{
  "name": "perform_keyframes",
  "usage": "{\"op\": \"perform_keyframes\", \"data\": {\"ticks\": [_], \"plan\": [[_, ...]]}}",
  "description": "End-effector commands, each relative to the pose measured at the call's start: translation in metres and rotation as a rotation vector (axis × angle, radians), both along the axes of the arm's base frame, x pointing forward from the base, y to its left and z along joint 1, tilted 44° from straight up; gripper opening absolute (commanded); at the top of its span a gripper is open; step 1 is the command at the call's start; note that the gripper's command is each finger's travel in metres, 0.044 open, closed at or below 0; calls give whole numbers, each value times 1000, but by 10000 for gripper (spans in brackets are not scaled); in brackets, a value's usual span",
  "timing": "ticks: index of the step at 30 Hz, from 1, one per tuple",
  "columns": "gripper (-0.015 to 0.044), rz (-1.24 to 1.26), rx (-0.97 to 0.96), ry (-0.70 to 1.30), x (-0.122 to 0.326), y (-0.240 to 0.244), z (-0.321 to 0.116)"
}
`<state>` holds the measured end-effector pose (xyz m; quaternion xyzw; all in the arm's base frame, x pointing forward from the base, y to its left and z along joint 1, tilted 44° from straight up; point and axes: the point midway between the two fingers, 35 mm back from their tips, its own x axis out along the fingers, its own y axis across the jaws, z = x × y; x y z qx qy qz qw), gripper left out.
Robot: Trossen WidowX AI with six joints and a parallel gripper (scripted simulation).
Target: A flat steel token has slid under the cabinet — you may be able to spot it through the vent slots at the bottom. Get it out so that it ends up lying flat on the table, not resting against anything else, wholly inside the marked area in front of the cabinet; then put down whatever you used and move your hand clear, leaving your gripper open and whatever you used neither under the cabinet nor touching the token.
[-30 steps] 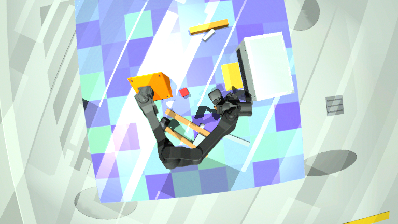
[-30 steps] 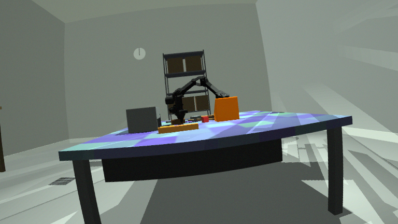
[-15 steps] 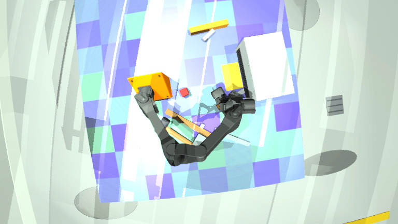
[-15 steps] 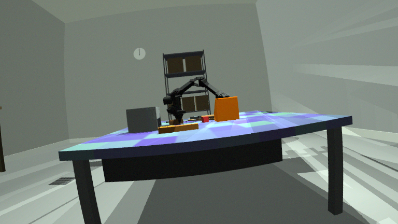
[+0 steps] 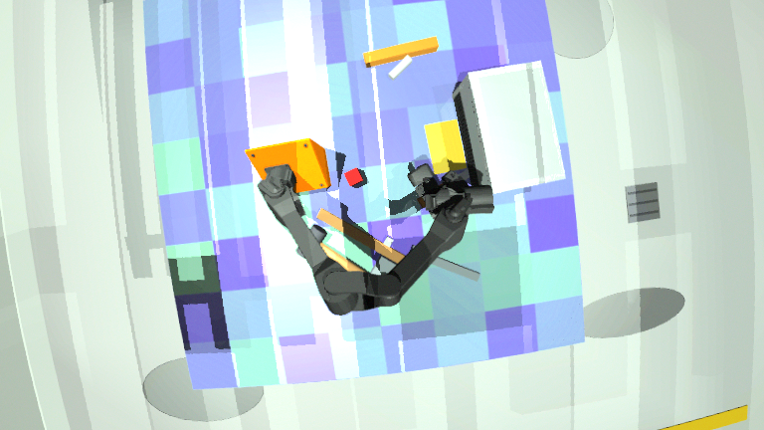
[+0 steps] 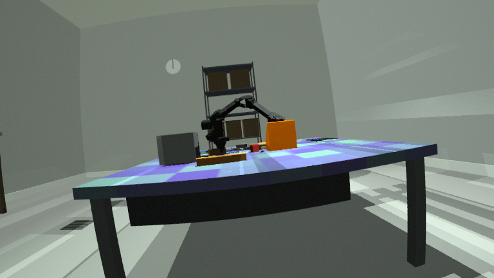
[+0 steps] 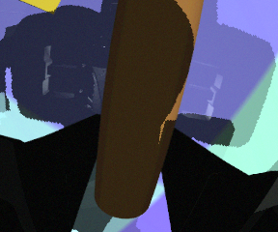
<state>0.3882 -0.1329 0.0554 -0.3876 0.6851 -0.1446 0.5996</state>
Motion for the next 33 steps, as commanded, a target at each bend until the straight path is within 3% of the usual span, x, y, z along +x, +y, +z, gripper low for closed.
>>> {"op": "perform_keyframes", "data": {"ticks": [1,33], "plan": [[0,3,7,1,-2,6,-7],[0,3,9,2,-13,26,-28]]}}
